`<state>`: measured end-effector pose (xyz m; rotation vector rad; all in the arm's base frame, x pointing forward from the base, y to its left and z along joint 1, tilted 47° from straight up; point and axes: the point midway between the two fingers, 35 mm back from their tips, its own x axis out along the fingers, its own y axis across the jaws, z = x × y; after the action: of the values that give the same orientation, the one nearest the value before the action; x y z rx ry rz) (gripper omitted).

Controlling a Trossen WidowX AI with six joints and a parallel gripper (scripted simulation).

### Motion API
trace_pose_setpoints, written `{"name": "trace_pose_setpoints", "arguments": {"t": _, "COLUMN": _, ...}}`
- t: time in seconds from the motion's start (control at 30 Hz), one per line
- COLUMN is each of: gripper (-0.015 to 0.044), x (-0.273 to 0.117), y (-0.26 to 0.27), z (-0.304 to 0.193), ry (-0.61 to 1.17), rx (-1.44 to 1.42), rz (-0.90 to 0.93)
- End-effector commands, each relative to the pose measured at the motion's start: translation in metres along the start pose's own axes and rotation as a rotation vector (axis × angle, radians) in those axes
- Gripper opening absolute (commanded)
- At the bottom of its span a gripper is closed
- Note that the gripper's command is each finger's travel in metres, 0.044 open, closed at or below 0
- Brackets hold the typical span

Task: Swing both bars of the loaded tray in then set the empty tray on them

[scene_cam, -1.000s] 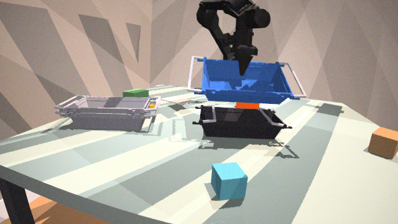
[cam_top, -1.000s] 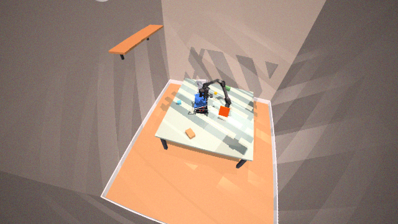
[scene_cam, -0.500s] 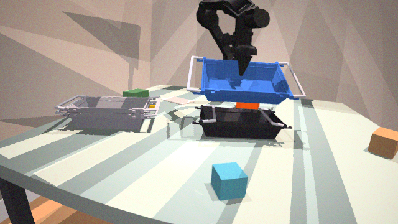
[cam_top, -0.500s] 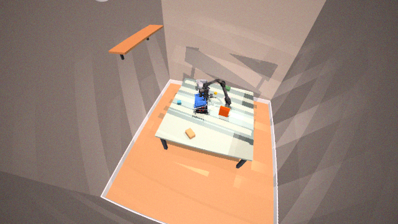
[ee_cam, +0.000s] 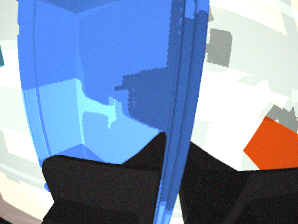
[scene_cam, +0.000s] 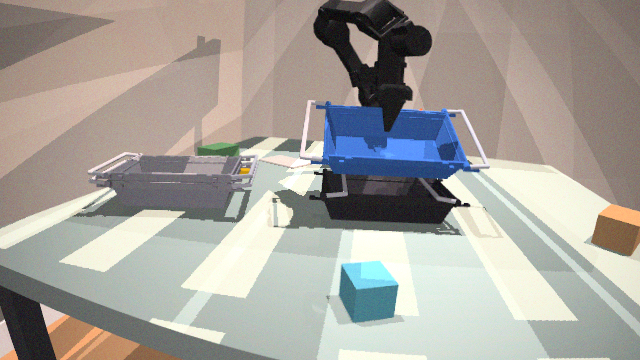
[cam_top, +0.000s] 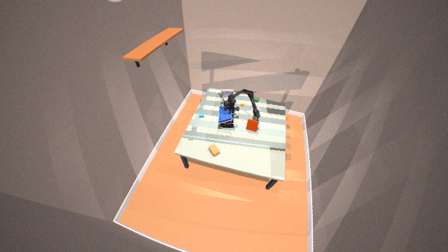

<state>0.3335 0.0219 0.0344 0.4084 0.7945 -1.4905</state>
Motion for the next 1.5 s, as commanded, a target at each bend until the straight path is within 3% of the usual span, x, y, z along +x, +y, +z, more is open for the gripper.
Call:
{"name": "trace_pose_setpoints", "arguments": {"t": 0.0, "gripper": 0.0, "x": 0.003, "y": 0.002, "z": 0.0, "ry": -0.008, "rx": -0.003, "rz": 0.019}}
{"name": "trace_pose_setpoints", "arguments": {"t": 0.5, "gripper": 0.0, "x": 0.028, "y": 0.0, "z": 0.0, "ry": -0.009, "rx": -0.003, "rz": 0.019}}
{"name": "trace_pose_setpoints", "arguments": {"t": 1.47, "gripper": 0.0, "x": 0.04, "y": -0.012, "z": 0.0, "ry": -0.01, "rx": -0.003, "rz": 0.018}}
